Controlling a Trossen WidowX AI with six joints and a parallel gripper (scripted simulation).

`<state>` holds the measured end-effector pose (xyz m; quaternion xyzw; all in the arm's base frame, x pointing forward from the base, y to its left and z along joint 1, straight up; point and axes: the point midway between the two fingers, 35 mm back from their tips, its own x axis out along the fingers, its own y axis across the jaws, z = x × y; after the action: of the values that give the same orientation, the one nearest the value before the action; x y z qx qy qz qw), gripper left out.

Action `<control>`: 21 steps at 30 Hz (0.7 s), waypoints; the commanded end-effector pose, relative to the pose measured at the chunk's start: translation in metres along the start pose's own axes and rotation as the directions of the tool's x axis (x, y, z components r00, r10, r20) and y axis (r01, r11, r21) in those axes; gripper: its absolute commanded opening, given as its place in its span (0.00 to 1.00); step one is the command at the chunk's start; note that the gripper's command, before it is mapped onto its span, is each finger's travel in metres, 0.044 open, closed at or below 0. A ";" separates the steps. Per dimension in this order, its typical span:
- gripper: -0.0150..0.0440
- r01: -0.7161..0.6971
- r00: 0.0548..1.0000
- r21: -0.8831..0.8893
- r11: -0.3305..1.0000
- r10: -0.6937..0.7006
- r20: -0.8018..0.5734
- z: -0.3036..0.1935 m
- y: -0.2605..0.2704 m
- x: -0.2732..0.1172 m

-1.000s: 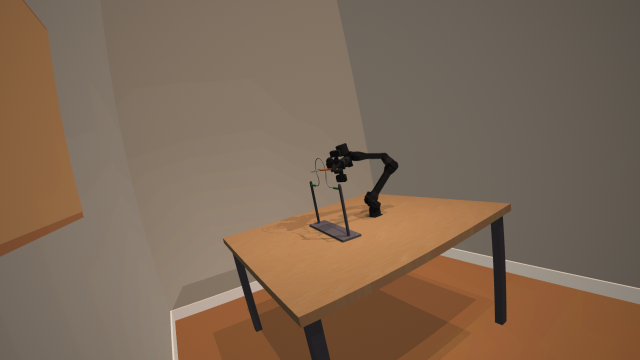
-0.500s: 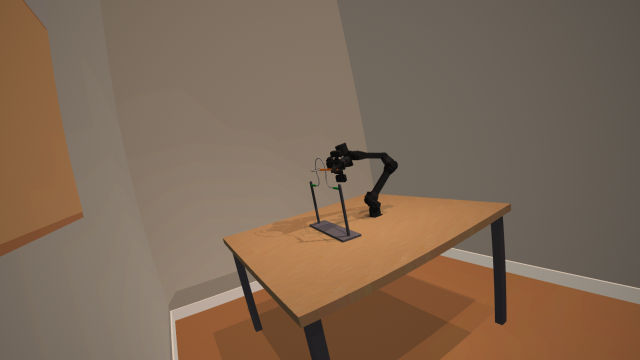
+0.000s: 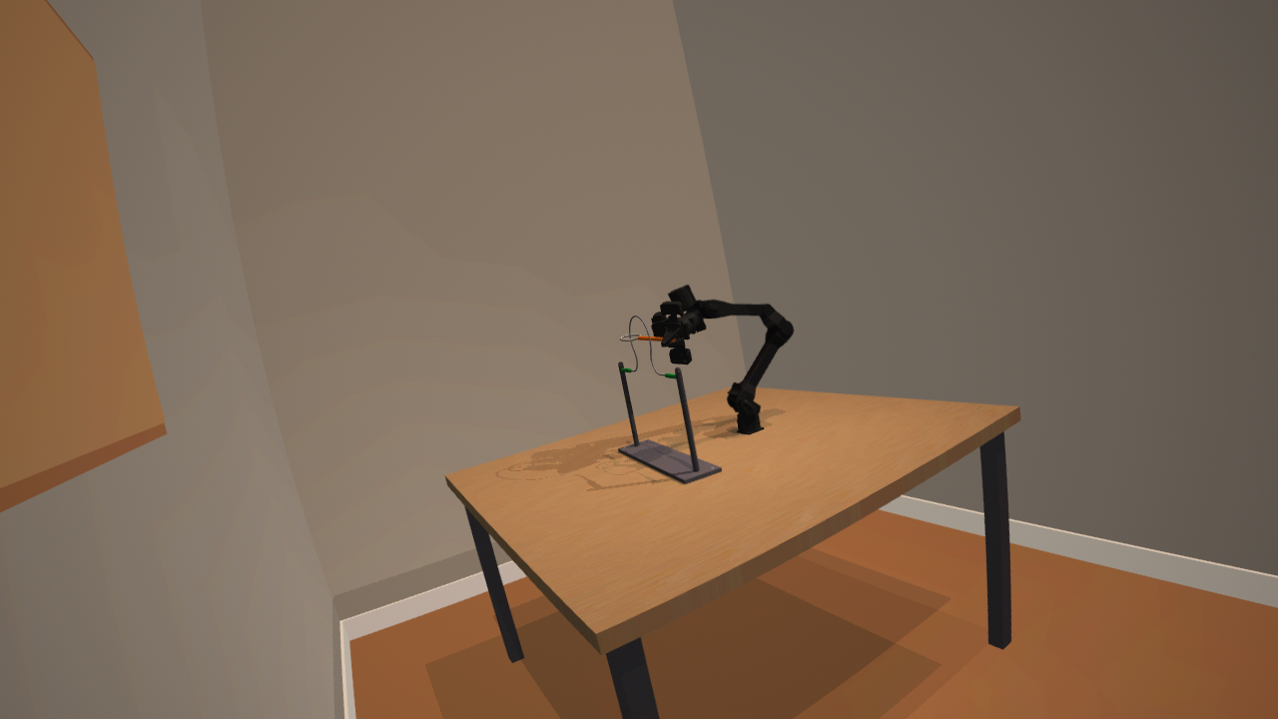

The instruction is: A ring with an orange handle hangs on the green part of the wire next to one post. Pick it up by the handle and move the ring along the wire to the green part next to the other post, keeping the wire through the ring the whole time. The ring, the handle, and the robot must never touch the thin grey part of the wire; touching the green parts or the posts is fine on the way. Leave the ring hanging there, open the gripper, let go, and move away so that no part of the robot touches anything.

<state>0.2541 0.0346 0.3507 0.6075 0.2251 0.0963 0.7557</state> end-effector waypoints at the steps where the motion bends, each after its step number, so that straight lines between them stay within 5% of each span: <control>1: 0.00 0.005 1.000 -0.028 1.000 -0.005 0.009 0.002 0.004 -0.001; 21: 0.00 0.065 0.998 -0.117 0.991 -0.062 0.027 0.002 -0.002 0.000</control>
<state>0.2540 0.0331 0.3452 0.5652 0.2329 0.0793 0.7875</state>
